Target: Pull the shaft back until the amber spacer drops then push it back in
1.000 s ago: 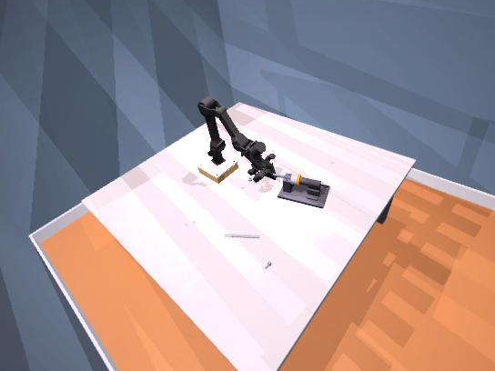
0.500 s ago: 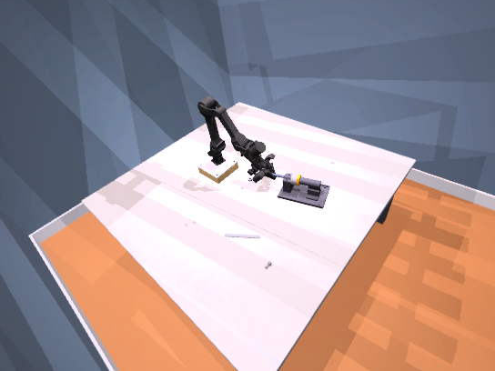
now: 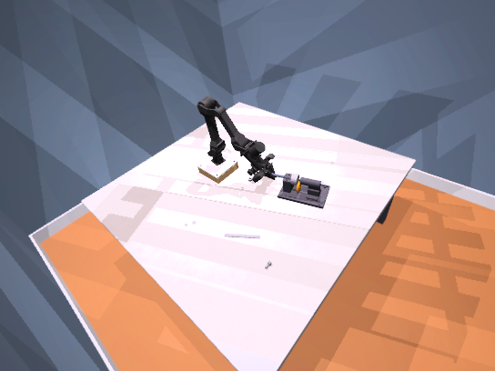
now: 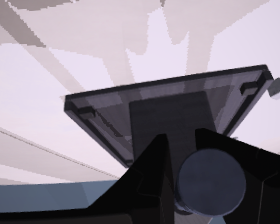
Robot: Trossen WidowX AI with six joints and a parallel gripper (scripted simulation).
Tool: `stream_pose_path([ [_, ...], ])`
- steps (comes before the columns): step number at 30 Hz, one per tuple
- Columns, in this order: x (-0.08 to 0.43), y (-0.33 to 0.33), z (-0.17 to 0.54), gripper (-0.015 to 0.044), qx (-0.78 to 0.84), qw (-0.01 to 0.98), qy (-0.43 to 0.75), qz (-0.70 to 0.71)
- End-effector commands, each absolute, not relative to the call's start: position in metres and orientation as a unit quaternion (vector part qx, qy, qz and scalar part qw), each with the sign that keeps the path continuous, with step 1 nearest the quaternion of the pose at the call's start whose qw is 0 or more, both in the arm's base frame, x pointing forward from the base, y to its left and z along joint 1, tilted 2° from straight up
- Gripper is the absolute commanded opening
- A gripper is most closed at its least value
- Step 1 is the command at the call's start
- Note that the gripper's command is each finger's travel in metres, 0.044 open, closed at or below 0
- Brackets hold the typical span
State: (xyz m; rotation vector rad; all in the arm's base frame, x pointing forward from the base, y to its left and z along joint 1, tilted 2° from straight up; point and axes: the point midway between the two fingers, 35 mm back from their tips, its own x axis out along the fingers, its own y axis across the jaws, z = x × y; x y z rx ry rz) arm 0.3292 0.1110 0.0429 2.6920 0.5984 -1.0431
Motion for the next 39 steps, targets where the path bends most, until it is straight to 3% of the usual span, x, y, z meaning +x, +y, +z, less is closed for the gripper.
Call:
stream_pose_path([
  [1, 0.3282, 0.1109, 0.0425, 0.0, 0.908, 0.098, 0.203, -0.352],
  [39, 0.3328, 0.1127, 0.0434, 0.0, 0.908, 0.098, 0.203, -0.352],
])
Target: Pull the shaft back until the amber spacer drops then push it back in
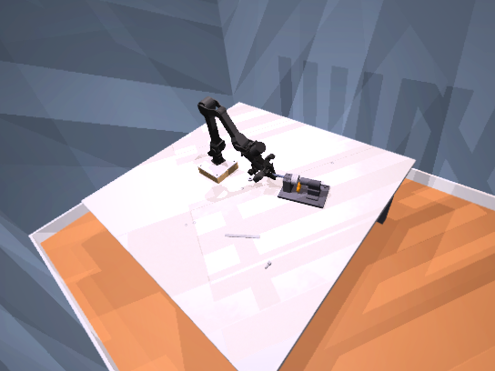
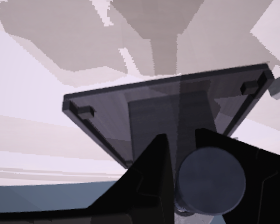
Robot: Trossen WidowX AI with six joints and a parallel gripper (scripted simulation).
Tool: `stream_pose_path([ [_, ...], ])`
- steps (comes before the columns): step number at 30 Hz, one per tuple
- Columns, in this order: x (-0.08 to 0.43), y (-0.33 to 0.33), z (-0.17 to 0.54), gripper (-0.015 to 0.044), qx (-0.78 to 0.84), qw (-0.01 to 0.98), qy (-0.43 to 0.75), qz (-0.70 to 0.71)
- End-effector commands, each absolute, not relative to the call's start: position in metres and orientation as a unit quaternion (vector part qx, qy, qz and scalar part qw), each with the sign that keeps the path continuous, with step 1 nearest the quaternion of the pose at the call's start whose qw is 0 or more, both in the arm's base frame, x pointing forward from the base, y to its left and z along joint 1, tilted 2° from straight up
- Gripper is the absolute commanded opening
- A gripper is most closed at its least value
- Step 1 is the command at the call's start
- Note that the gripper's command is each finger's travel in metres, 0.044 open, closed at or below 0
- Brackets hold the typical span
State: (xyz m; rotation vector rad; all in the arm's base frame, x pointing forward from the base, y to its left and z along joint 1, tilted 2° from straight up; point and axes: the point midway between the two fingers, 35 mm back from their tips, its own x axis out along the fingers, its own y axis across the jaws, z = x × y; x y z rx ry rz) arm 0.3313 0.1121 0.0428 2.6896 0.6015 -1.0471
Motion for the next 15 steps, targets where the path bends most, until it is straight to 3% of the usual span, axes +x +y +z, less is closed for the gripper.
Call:
stream_pose_path([
  [1, 0.3331, 0.1128, 0.0434, 0.0, 0.908, 0.098, 0.203, -0.352],
  [15, 0.3365, 0.1145, 0.0436, 0.0, 0.908, 0.098, 0.204, -0.352],
])
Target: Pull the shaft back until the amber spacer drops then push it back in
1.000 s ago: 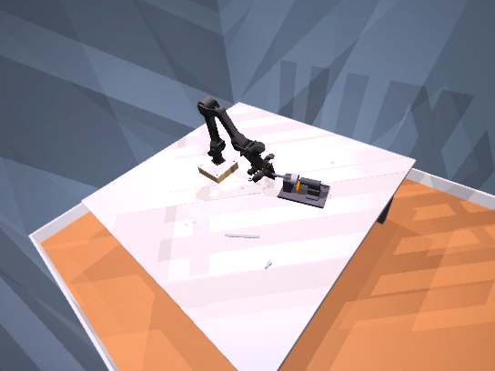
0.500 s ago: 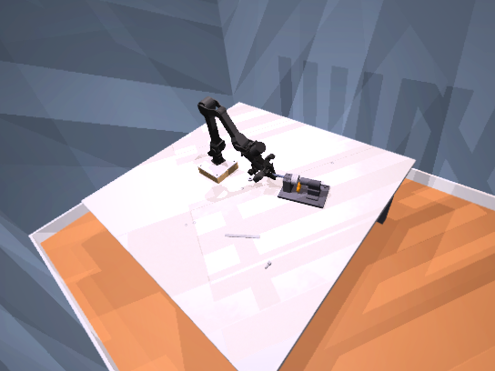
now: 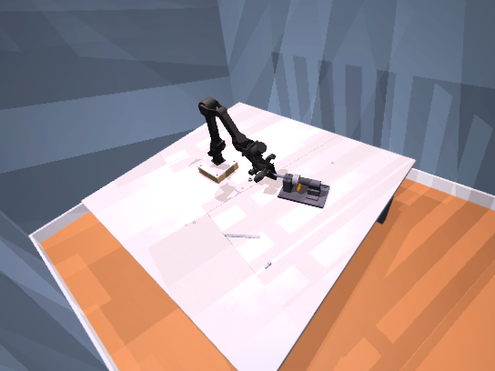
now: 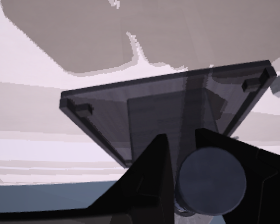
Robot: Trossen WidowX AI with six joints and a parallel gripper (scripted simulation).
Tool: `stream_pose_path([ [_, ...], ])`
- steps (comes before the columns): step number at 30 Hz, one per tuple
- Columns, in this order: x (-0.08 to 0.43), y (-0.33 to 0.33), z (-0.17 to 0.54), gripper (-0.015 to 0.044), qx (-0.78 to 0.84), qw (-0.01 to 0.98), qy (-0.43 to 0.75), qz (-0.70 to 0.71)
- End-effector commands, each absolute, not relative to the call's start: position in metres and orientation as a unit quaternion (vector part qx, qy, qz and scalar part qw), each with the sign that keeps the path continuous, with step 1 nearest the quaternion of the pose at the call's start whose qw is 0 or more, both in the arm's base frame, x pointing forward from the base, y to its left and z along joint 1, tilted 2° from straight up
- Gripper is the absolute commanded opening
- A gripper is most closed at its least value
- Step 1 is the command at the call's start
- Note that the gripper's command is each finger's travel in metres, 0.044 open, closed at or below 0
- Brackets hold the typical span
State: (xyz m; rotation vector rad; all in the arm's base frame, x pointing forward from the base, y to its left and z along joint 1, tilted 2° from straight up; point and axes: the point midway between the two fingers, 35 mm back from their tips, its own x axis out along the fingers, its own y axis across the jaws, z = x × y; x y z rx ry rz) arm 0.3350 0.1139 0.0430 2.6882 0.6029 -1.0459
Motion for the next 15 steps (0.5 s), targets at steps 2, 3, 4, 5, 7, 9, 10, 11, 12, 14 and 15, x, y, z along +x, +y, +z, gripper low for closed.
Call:
stream_pose_path([
  [2, 0.337, 0.1147, 0.0436, 0.0, 0.908, 0.098, 0.204, -0.352],
  [3, 0.3372, 0.1149, 0.0436, 0.0, 0.908, 0.098, 0.204, -0.352],
  [4, 0.3375, 0.115, 0.0436, 0.0, 0.908, 0.098, 0.204, -0.352],
  [5, 0.3377, 0.1151, 0.0436, 0.0, 0.908, 0.098, 0.204, -0.352],
  [7, 0.3382, 0.1154, 0.0437, 0.0, 0.908, 0.098, 0.204, -0.352],
  [9, 0.3387, 0.1156, 0.0437, 0.0, 0.908, 0.098, 0.204, -0.352],
  [10, 0.339, 0.1157, 0.0437, 0.0, 0.908, 0.098, 0.204, -0.352],
  [11, 0.3392, 0.1158, 0.0437, 0.0, 0.908, 0.098, 0.204, -0.352],
  [12, 0.3395, 0.116, 0.0437, 0.0, 0.908, 0.098, 0.204, -0.352],
  [14, 0.3399, 0.1162, 0.0438, 0.0, 0.908, 0.098, 0.204, -0.352],
  [15, 0.3402, 0.1163, 0.0438, 0.0, 0.908, 0.098, 0.204, -0.352],
])
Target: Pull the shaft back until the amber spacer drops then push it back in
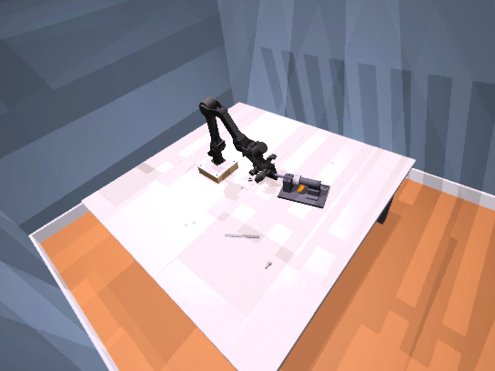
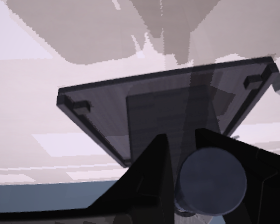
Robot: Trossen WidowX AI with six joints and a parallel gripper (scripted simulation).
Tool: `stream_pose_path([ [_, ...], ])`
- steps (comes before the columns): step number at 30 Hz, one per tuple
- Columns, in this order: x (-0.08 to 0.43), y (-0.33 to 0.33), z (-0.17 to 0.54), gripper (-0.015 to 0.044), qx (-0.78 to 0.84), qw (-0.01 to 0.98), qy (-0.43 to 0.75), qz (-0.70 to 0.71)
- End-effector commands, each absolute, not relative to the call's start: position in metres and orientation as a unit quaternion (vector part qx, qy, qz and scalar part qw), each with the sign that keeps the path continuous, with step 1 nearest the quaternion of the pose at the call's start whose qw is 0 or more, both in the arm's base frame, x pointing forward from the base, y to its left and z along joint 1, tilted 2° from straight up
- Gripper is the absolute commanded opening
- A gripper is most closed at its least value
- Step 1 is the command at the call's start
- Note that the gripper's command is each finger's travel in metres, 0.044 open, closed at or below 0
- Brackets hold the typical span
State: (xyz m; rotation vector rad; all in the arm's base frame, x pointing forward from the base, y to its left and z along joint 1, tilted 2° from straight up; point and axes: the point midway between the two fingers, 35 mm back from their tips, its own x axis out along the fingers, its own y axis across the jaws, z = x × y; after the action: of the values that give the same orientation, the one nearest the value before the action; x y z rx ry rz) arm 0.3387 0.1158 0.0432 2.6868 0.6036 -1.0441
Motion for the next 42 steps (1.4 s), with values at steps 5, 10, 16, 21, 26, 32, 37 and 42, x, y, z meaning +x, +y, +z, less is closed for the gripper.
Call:
stream_pose_path([
  [5, 0.341, 0.117, 0.044, 0.0, 0.908, 0.098, 0.204, -0.352],
  [10, 0.343, 0.118, 0.044, 0.0, 0.908, 0.098, 0.204, -0.352],
  [16, 0.344, 0.118, 0.044, 0.0, 0.908, 0.098, 0.204, -0.352],
  [21, 0.345, 0.119, 0.044, 0.0, 0.908, 0.098, 0.204, -0.352],
  [26, 0.347, 0.119, 0.044, 0.0, 0.908, 0.097, 0.204, -0.352],
  [32, 0.348, 0.12, 0.044, 0.0, 0.908, 0.097, 0.204, -0.352],
  [37, 0.349, 0.121, 0.044, 0.0, 0.909, 0.097, 0.204, -0.352],
  [42, 0.351, 0.121, 0.045, 0.0, 0.909, 0.097, 0.204, -0.352],
])
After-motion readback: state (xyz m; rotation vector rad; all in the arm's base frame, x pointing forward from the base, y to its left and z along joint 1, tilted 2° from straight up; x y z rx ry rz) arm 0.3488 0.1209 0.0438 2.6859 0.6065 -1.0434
